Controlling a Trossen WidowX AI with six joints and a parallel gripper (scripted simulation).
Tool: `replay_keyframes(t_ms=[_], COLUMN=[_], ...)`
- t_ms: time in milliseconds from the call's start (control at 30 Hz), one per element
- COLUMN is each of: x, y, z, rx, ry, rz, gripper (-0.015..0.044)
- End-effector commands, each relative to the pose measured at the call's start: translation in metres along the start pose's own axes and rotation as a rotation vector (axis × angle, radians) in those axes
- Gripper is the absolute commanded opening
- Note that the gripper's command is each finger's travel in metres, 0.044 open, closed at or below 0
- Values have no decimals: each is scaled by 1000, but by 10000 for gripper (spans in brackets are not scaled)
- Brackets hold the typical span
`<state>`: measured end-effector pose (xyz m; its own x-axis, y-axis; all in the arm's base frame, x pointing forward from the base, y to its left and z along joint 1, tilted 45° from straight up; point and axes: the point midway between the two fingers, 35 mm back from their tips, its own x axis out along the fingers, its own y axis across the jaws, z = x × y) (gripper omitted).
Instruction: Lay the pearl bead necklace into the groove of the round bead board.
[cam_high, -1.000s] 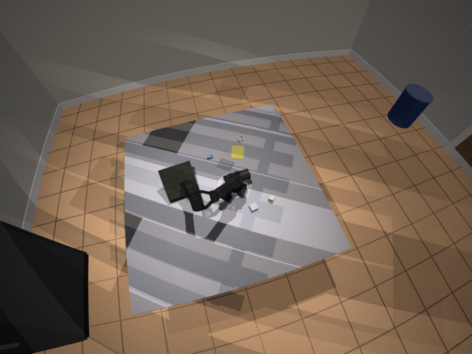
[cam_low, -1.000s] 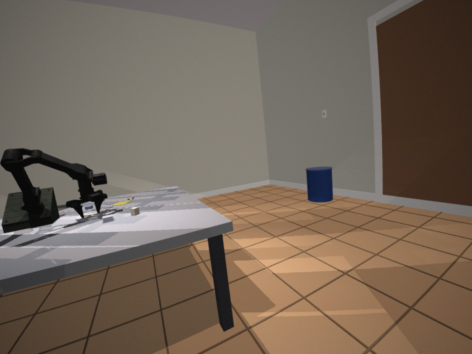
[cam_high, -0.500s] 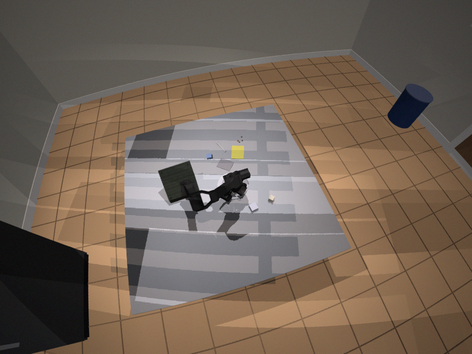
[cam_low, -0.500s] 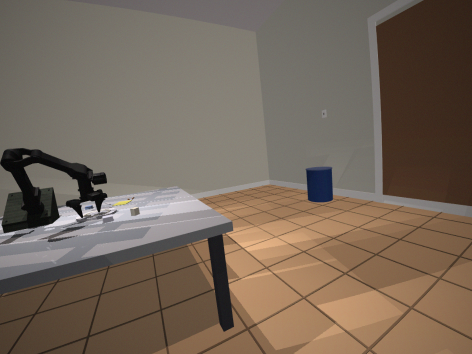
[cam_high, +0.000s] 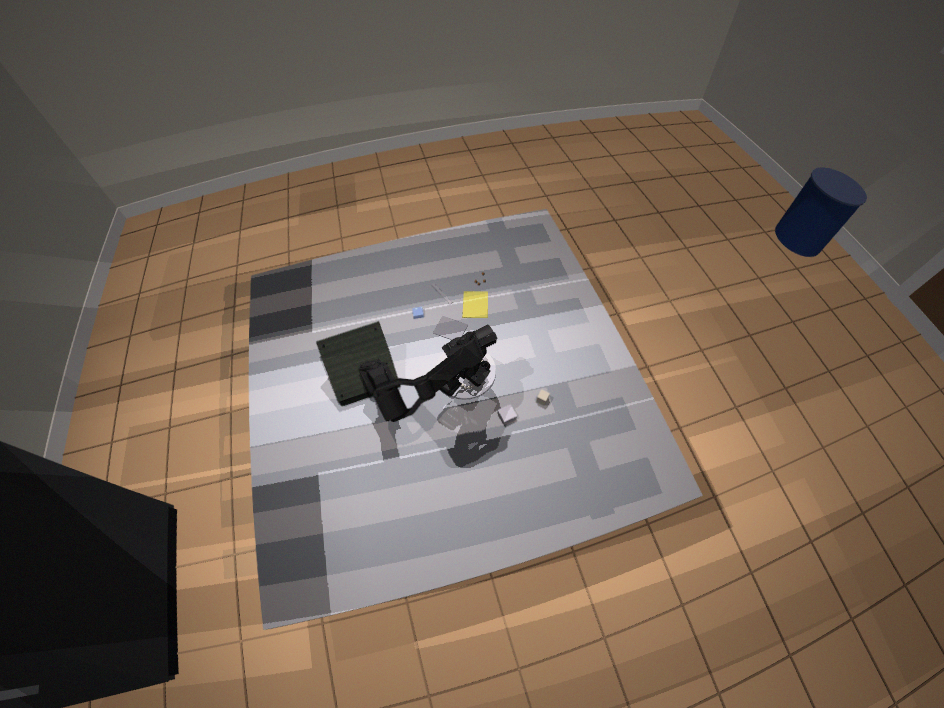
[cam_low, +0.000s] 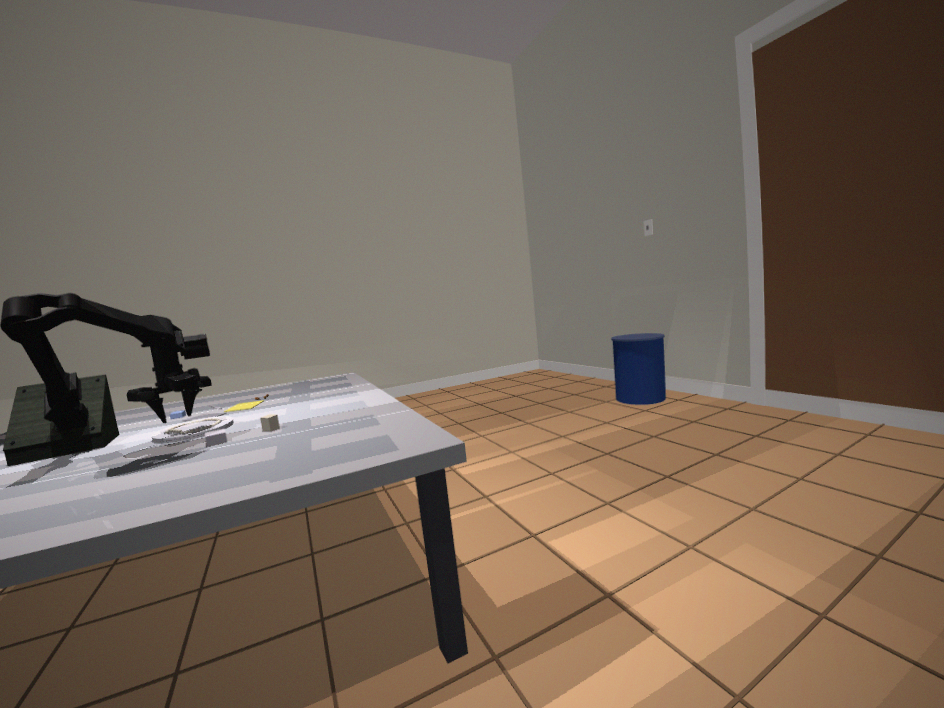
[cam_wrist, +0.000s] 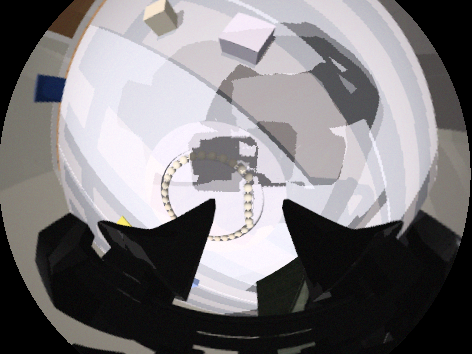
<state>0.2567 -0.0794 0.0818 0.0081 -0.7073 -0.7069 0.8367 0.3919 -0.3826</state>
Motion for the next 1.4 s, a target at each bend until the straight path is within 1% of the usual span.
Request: replay_keyframes(t_ms=[0,100,133,233,967,1100,1133,1367], x=[-1,10,3,5,36,34,34,34], y=[0,0,1,1,-1,-1,-1,-1], z=[1,1,1,1,1,1,1,1], rx=[19,19,19,19,19,26,26,26], ry=[-1,-2,-2,-2,-3,1,1,1], rz=[6,5,6,6,5,6,6,6], gripper=[120,120,120,120,120,15,0,0])
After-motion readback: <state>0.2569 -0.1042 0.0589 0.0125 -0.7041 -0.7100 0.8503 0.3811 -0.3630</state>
